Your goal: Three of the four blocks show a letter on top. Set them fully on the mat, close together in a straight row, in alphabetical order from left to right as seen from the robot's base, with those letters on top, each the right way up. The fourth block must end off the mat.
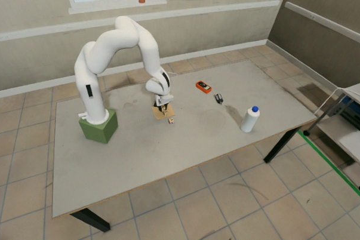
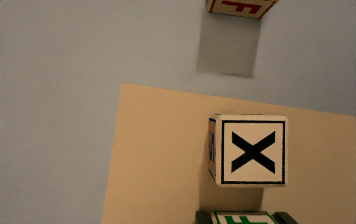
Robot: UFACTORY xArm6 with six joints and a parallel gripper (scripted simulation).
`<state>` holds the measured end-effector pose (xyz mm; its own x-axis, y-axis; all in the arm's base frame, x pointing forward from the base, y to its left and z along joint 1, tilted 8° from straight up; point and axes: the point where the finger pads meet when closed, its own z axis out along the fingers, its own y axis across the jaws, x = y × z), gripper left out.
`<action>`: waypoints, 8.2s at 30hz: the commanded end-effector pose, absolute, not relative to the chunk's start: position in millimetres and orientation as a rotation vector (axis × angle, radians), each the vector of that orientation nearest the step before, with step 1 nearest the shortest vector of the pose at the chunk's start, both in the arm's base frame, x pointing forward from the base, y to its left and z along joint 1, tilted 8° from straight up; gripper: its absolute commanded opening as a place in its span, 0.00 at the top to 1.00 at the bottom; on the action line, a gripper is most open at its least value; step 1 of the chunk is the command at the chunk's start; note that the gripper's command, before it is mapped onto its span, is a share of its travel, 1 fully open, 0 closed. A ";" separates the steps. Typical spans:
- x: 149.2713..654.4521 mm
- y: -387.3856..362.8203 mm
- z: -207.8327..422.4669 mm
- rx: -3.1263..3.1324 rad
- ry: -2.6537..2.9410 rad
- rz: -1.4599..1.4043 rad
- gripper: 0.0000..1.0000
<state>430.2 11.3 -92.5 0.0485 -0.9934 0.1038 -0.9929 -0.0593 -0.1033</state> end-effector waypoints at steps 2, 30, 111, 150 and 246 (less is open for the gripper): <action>431.7 11.6 -91.3 -2.270 2.149 -0.234 0.72; 432.1 11.3 -94.6 -2.270 2.149 -0.234 0.72; 429.2 13.9 -68.1 -2.269 2.149 -0.234 0.52; 422.4 20.1 -6.1 -2.269 2.149 -0.234 0.00; 413.2 28.4 77.5 -2.269 2.149 -0.235 0.00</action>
<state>411.6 28.0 76.1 0.0485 -0.9934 0.1038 -0.9929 -0.0593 -0.1033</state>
